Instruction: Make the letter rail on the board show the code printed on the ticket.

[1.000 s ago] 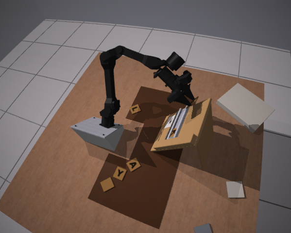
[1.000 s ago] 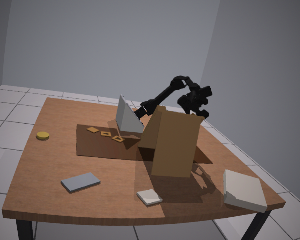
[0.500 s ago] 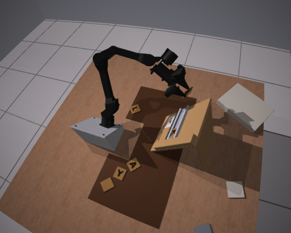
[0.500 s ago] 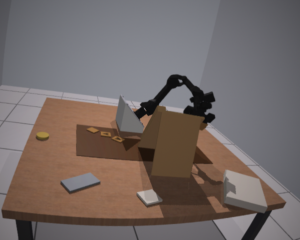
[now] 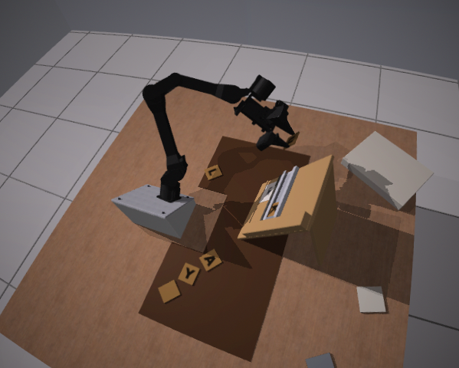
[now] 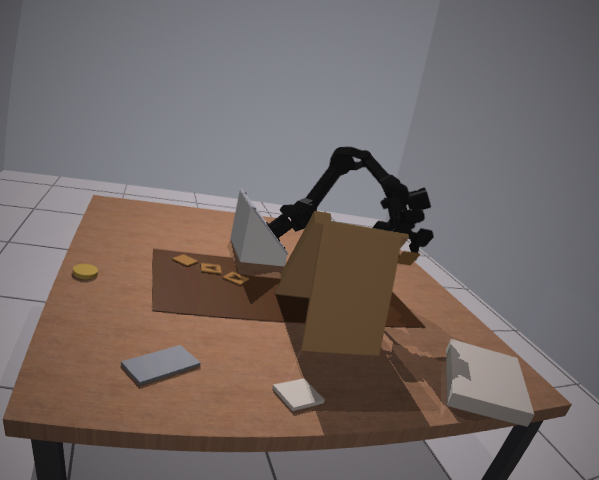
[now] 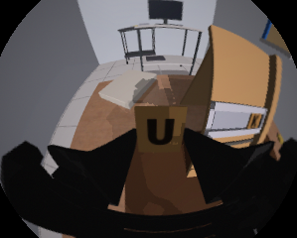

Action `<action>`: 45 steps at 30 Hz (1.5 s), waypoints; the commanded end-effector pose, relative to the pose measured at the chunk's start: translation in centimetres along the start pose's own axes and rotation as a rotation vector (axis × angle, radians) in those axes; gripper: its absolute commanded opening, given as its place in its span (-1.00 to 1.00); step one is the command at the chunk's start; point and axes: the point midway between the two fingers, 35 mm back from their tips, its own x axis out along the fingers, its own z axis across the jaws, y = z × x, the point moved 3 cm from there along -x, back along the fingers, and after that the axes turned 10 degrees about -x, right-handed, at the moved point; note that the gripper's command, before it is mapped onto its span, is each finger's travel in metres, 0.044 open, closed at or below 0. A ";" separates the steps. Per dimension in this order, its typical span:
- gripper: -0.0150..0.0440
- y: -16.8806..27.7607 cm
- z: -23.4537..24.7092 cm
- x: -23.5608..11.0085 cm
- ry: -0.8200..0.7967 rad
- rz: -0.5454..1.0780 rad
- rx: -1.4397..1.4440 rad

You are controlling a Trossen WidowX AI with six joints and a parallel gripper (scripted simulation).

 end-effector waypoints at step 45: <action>-0.49 0.6 -1.2 4.0 0.005 0.005 0.008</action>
